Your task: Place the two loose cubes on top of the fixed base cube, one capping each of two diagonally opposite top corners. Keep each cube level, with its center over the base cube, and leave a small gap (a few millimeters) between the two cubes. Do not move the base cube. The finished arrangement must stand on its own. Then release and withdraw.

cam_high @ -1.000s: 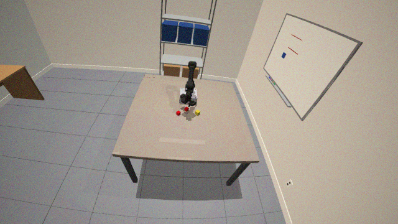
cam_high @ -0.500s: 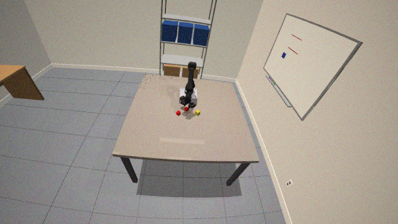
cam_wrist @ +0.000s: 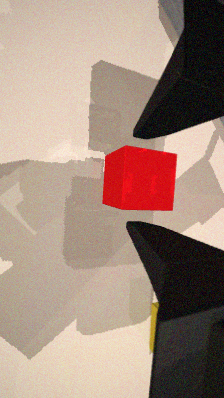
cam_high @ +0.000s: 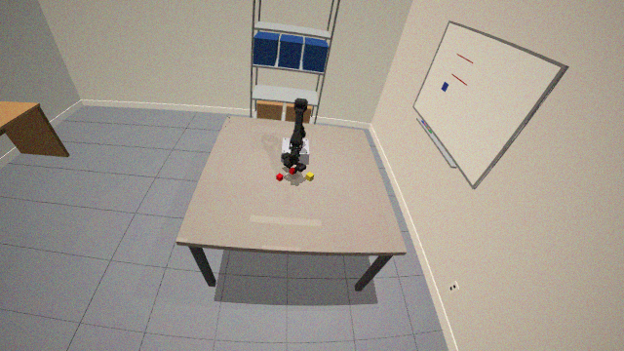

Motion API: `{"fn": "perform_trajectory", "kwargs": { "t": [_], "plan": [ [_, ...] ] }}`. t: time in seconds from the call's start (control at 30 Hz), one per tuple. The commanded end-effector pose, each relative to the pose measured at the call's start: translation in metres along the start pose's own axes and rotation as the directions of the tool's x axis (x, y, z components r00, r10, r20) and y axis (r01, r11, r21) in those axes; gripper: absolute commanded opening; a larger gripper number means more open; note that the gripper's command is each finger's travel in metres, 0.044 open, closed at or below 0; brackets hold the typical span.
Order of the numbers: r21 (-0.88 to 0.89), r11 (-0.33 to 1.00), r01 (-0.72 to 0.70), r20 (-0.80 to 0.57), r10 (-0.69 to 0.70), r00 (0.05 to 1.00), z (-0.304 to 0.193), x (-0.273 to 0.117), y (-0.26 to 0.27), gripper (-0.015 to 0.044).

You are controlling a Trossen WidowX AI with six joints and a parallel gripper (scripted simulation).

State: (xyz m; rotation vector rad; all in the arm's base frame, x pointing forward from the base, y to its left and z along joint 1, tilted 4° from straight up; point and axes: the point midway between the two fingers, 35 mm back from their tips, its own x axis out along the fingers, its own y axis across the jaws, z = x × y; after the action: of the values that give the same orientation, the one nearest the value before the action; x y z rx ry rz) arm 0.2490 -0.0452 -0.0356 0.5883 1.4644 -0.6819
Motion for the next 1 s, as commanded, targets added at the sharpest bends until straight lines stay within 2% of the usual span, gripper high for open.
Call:
{"fn": "perform_trajectory", "kwargs": {
  "t": [0.0,0.1,0.3,0.97],
  "plan": [
    [-0.005,1.000,-0.004,-0.003,0.004,1.000,-0.001,0.002,0.000,0.0186],
    [-0.005,1.000,-0.004,-0.003,0.004,1.000,-0.001,0.002,0.000,0.0108],
    [-0.005,1.000,-0.004,-0.003,0.004,1.000,0.000,-0.002,0.001,0.0105],
    [-0.004,1.000,-0.005,-0.003,0.005,1.000,0.004,-0.062,0.004,0.0105]
  ]
}}
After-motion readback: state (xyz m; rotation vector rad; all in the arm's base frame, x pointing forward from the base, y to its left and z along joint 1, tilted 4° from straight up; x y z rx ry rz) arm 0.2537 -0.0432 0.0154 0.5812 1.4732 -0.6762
